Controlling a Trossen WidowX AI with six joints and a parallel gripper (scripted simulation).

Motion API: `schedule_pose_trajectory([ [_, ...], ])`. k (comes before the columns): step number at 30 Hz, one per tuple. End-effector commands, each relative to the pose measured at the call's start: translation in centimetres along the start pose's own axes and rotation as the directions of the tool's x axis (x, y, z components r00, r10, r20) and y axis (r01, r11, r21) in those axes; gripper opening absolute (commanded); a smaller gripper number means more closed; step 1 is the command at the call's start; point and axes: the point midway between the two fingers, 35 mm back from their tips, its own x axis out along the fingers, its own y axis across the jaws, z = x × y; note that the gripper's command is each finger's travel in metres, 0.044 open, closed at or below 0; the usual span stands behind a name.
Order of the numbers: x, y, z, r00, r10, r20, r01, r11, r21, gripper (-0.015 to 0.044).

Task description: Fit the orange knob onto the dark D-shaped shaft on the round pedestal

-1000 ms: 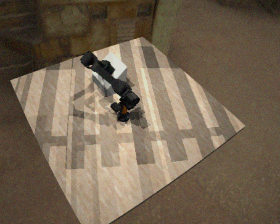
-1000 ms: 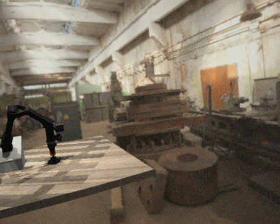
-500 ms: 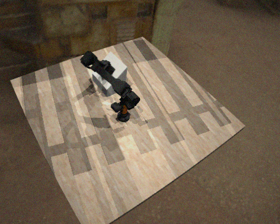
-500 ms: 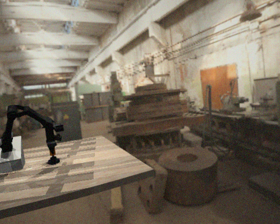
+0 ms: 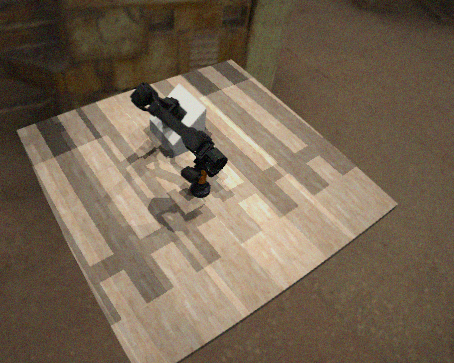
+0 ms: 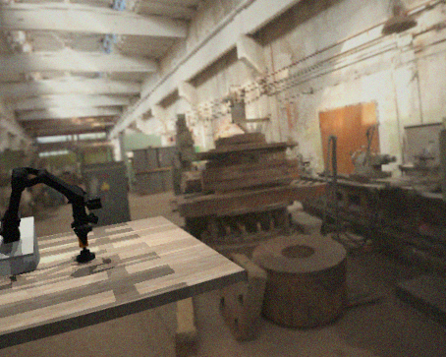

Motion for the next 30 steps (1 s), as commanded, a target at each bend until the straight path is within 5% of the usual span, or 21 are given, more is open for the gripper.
schedule_pose_trajectory([
  [1, -0.22, -0.29, 0.20, 1.000, -0.004, 0.005, 0.004, 0.996, -0.090, 0.0000],
  [30, -0.21, 0.08, -0.03, 1.000, -0.003, 0.005, 0.004, 0.989, -0.146, 0.0000],
])
